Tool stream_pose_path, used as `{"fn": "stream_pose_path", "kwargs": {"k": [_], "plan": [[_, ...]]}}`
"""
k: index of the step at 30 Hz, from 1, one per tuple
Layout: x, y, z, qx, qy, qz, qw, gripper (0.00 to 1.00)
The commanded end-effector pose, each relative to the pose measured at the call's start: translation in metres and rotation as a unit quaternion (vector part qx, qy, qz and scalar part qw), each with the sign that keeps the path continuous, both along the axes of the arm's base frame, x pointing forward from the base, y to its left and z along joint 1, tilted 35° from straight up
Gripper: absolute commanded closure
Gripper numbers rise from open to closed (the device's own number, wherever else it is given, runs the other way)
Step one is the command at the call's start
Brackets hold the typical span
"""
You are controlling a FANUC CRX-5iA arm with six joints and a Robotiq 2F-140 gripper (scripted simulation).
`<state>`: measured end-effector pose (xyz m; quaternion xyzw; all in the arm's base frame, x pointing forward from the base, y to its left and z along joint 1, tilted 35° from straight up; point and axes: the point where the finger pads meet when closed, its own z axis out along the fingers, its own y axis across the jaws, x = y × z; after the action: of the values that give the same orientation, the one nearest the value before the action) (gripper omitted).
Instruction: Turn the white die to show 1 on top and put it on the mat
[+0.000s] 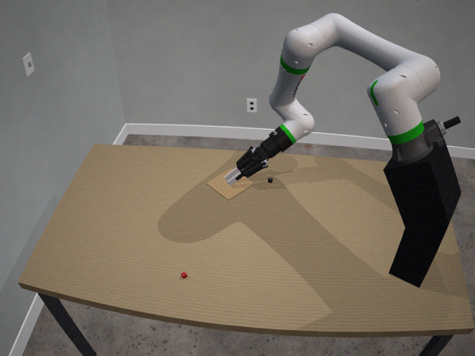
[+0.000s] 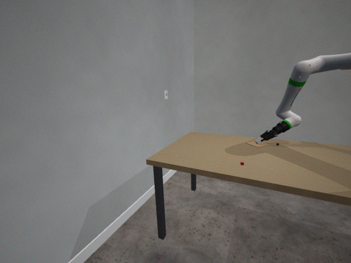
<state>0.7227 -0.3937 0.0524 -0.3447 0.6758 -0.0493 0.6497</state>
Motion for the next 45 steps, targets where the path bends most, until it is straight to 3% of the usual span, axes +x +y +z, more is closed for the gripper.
{"fn": "stream_pose_path", "kwargs": {"k": [1,45], "plan": [[0.0000,-0.0001,0.0002,0.000,0.000,0.000,1.000,0.75],[0.0000,-0.0001,0.0002,0.000,0.000,0.000,1.000,0.73]]}}
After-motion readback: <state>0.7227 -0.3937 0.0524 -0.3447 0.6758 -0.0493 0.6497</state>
